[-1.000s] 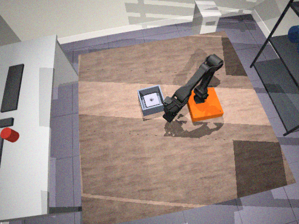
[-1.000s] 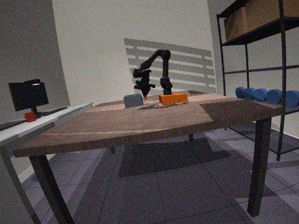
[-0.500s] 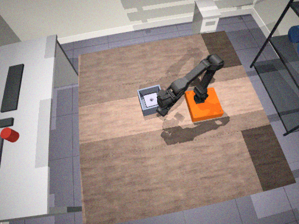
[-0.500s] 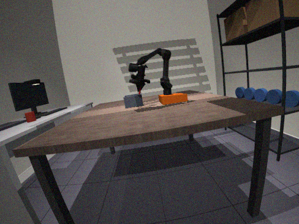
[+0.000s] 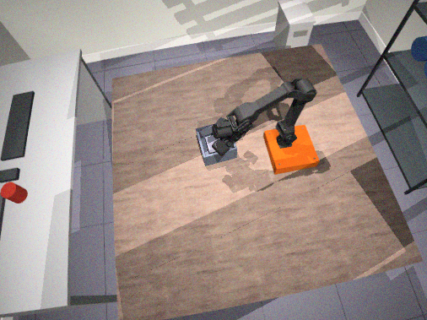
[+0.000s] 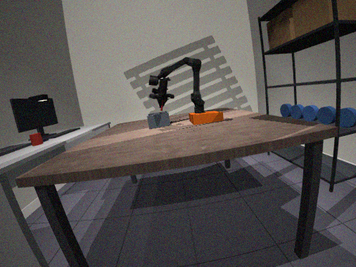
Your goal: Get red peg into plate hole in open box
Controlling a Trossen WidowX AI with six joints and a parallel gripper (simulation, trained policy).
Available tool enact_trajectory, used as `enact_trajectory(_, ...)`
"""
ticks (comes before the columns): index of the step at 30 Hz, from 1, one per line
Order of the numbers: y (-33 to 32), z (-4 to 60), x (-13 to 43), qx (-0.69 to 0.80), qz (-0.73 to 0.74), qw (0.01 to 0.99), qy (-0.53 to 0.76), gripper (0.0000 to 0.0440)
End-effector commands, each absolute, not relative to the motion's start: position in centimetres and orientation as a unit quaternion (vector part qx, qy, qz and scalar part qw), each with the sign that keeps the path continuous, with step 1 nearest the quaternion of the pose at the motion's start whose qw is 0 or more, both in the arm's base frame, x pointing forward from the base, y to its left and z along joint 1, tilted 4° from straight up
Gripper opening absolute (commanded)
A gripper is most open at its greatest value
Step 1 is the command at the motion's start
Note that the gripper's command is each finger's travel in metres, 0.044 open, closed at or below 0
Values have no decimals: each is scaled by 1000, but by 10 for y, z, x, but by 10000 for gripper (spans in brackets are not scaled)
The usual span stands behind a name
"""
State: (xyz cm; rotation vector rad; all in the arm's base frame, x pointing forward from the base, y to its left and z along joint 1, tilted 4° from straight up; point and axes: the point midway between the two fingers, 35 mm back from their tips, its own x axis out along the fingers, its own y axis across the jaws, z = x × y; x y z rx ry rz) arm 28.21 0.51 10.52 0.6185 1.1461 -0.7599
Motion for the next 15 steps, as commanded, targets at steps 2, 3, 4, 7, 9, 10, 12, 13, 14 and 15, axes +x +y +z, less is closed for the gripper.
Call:
enact_trajectory(2,-11,106,293,292,-351,726,514,0)
enact_trajectory(3,-14,105,295,295,-353,725,513,0)
enact_trajectory(4,-18,105,297,297,-355,723,512,0)
enact_trajectory(7,-28,102,303,304,-360,720,509,0)
enact_trajectory(9,-34,100,306,309,-364,717,508,1)
enact_trajectory(10,-37,99,308,311,-365,716,507,1)
enact_trajectory(12,-42,96,311,316,-368,713,507,2)
enact_trajectory(13,-45,95,312,318,-369,711,507,3)
enact_trajectory(14,-47,94,313,320,-370,710,508,3)
enact_trajectory(15,-49,92,314,322,-370,708,508,4)
